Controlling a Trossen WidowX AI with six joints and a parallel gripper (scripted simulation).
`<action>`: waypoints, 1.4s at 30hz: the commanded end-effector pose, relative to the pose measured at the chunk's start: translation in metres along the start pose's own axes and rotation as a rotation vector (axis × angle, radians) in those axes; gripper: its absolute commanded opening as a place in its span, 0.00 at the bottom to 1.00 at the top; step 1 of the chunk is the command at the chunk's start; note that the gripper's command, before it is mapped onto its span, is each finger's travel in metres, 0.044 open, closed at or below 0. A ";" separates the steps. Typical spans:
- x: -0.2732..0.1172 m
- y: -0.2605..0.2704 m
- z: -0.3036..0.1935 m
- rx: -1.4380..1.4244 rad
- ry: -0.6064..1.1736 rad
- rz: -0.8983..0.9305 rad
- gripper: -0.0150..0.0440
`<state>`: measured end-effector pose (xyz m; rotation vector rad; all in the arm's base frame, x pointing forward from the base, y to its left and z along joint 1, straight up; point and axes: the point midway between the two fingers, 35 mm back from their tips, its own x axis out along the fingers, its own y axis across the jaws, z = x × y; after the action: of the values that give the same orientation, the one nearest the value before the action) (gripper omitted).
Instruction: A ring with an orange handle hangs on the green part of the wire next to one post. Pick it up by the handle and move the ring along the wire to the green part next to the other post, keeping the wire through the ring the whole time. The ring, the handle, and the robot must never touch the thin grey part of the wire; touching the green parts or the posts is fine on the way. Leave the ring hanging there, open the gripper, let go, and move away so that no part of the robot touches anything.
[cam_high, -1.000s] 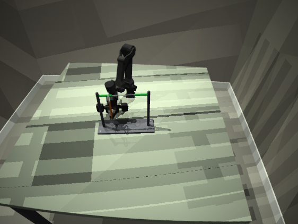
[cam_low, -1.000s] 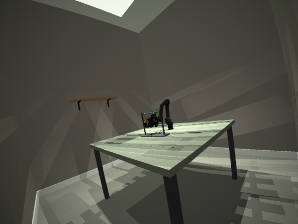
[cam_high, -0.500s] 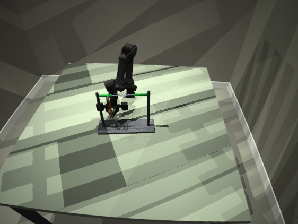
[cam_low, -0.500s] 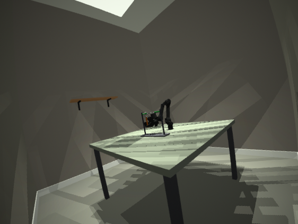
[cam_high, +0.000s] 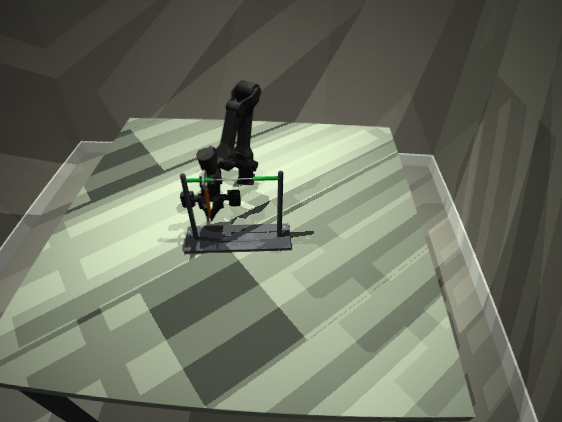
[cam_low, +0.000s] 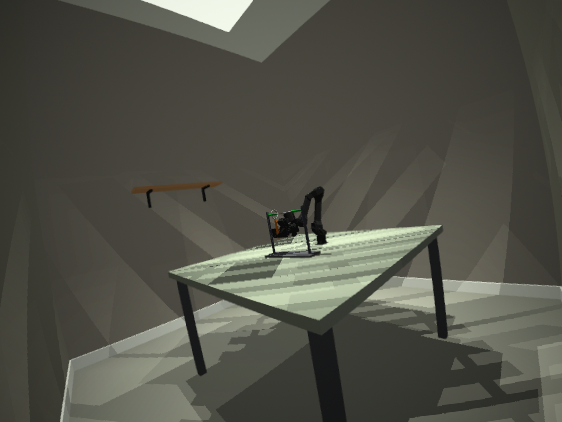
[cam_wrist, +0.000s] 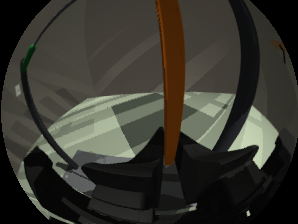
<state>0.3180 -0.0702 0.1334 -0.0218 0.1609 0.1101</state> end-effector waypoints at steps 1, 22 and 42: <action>0.000 0.000 0.001 -0.004 -0.001 0.001 0.00; 0.000 0.004 0.001 -0.003 0.000 0.002 0.00; -0.009 0.021 0.001 -0.001 0.079 0.007 0.00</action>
<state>0.3097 -0.0525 0.1323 -0.0154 0.2232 0.1176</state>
